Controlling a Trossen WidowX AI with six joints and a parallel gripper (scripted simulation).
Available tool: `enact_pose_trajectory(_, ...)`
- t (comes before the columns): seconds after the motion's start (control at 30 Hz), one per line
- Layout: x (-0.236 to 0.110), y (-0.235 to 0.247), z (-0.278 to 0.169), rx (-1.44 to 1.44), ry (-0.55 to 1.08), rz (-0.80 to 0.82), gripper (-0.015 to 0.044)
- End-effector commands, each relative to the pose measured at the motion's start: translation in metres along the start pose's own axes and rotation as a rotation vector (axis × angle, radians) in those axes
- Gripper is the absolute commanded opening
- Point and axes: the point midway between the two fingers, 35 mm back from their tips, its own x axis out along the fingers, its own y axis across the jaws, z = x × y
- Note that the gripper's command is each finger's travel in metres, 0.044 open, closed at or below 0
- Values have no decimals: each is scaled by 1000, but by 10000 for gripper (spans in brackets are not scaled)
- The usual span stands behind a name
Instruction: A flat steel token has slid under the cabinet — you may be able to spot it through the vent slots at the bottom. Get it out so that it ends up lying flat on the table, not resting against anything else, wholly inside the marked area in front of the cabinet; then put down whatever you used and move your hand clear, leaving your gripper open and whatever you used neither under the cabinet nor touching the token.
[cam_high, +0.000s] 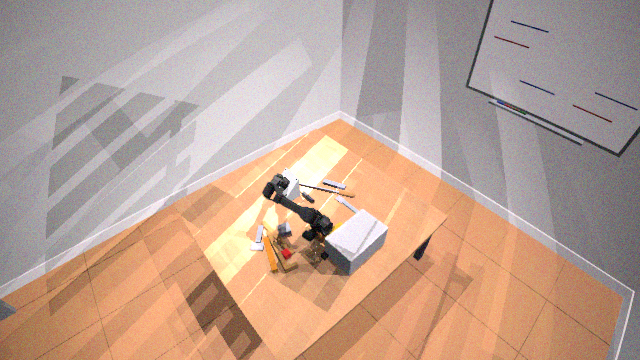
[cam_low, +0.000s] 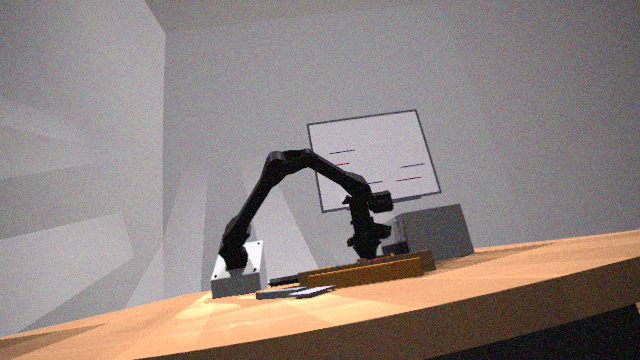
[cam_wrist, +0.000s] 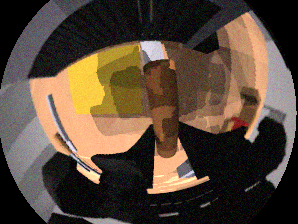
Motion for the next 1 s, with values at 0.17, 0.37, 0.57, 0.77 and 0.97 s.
enact_pose_trajectory(0.17, 0, 0, 10, 6, -4, -1, 0)
enact_pose_trajectory(0.37, 1, 0, 12, 6, -4, -1, 0)
enact_pose_trajectory(0.57, 2, 0, 12, 6, -4, -1, 0)
enact_pose_trajectory(0.77, 2, 0, 12, 6, -4, -1, 0)
enact_pose_trajectory(0.97, 3, 1, 12, 6, -4, -1, 0)
